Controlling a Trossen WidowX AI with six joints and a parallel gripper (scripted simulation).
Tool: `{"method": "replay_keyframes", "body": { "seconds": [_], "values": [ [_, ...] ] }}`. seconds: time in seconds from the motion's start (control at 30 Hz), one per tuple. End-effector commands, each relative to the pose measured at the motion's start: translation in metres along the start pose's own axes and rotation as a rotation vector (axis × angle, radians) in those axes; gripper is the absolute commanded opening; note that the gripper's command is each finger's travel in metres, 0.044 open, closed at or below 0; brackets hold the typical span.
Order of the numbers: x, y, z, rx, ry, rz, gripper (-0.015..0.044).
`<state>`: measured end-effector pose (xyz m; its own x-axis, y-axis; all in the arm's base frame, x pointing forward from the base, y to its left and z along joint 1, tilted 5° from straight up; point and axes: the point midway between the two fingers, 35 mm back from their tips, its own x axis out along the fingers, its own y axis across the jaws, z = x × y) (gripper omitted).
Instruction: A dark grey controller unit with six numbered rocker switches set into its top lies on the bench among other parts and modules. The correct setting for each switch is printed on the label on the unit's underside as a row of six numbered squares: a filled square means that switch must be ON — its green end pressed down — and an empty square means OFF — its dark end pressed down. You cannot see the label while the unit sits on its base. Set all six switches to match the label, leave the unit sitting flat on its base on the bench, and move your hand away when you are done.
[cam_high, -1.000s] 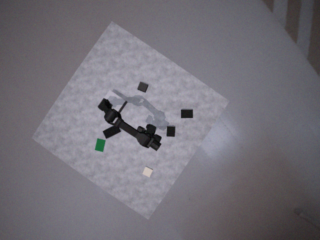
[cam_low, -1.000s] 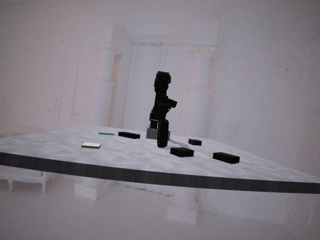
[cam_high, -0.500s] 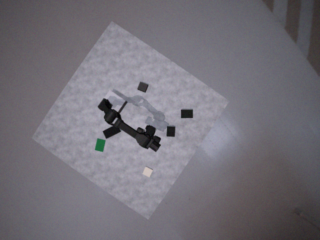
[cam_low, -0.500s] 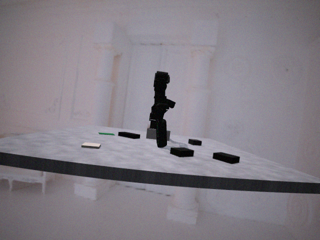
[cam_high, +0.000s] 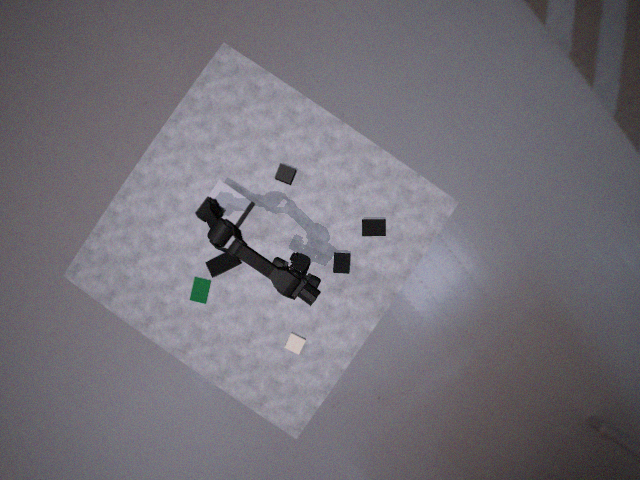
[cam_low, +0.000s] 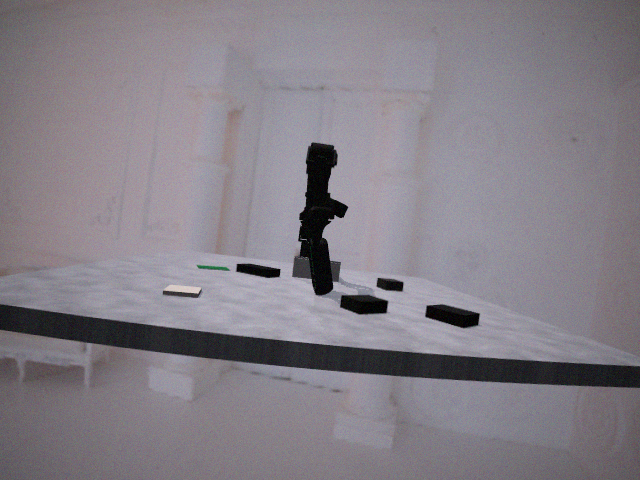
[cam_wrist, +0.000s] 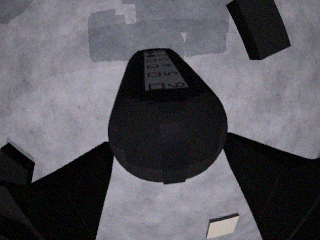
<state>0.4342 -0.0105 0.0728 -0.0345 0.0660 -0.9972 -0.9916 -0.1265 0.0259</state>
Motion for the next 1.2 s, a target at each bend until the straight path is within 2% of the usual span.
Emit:
{"method": "replay_keyframes", "body": {
  "seconds": [0.0, 1.17],
  "values": [
    [0.008, 0.001, -0.004, -0.002, 0.013, 0.015, 0.0338],
    [0.016, 0.001, -0.03, -0.002, 0.052, 0.015, 0.0338]
  ]
}}
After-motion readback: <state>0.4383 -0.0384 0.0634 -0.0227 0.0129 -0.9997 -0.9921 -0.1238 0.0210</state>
